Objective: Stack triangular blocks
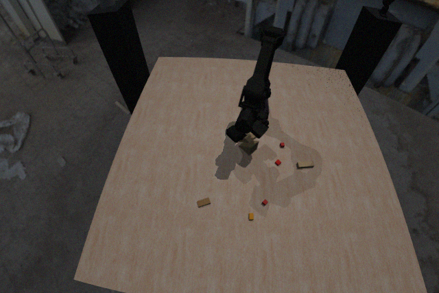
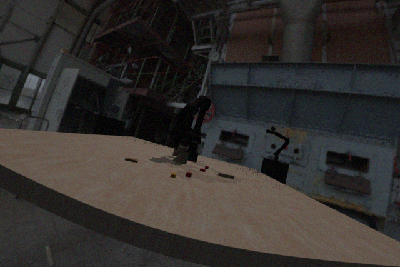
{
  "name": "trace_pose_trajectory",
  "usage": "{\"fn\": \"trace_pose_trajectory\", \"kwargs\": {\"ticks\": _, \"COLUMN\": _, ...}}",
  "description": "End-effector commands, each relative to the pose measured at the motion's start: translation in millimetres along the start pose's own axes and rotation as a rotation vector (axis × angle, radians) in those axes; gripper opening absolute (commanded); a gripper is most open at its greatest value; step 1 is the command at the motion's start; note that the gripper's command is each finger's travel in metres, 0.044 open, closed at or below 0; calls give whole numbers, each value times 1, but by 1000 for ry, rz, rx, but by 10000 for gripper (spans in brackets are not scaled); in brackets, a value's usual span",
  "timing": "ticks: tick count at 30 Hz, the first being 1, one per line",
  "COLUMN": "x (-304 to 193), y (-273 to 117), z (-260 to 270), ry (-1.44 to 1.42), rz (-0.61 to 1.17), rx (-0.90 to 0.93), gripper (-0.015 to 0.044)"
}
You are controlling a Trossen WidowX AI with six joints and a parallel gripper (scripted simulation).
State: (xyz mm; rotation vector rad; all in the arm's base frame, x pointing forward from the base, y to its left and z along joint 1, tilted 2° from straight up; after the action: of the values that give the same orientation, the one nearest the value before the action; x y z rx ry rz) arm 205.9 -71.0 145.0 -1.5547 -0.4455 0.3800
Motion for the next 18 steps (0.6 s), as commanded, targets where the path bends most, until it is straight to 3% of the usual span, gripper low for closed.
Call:
{"fn": "trace_pose_trajectory", "kwargs": {"ticks": 1, "x": 0, "y": 0, "z": -1, "ry": 5, "rz": 2, "rx": -8, "gripper": 0}}
{"fn": "trace_pose_trajectory", "kwargs": {"ticks": 18, "x": 2, "y": 3, "z": -1, "ry": 6, "rz": 2, "rx": -10, "gripper": 0}}
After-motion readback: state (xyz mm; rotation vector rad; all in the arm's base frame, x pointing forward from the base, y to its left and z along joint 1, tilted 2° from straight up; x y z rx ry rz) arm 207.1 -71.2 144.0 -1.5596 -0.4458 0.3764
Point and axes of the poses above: the point midway between the two fingers, 35 mm back from their tips, its own y axis out along the fingers, its own z axis across the jaws, x = y × z, the point moved 10 cm from there along -y, back along the fingers, and after that the axes turned 13 degrees about y, right-handed, at the moved point
